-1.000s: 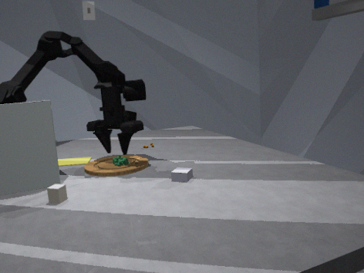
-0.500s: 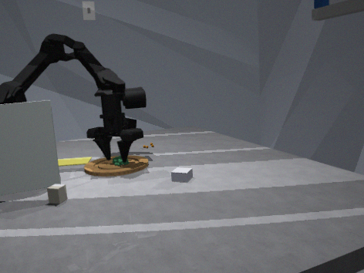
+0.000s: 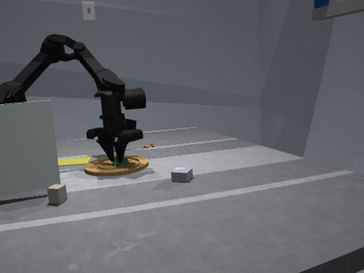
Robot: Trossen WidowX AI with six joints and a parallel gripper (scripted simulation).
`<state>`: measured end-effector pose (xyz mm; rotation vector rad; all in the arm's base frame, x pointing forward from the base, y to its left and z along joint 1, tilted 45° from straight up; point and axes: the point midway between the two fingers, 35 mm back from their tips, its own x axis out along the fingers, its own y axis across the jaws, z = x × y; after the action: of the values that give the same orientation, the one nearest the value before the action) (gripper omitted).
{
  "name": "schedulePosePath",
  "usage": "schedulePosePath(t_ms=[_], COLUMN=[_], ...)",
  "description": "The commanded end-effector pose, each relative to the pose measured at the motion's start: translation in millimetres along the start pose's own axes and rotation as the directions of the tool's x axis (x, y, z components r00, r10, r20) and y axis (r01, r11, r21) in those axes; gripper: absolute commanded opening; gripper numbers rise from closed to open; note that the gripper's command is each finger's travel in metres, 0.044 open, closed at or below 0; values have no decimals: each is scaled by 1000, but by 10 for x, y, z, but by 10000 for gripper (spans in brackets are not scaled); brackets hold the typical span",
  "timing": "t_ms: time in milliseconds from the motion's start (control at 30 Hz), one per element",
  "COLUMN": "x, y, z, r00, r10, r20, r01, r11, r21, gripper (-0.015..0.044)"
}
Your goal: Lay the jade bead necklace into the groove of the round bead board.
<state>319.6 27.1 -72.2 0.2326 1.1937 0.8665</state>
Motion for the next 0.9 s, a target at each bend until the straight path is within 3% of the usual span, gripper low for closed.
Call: schedulePosePath(t_ms=[0, 167, 867], x=[-2, -2, -2], y=[-1, -1, -1], z=[2, 2, 2], r00=[1000, 1000, 1000], r10=[0, 0, 0], r20=[0, 0, 0], r01=[0, 0, 0], r11=[1000, 1000, 1000], r21=[0, 0, 0], gripper=[34, 1, 0])
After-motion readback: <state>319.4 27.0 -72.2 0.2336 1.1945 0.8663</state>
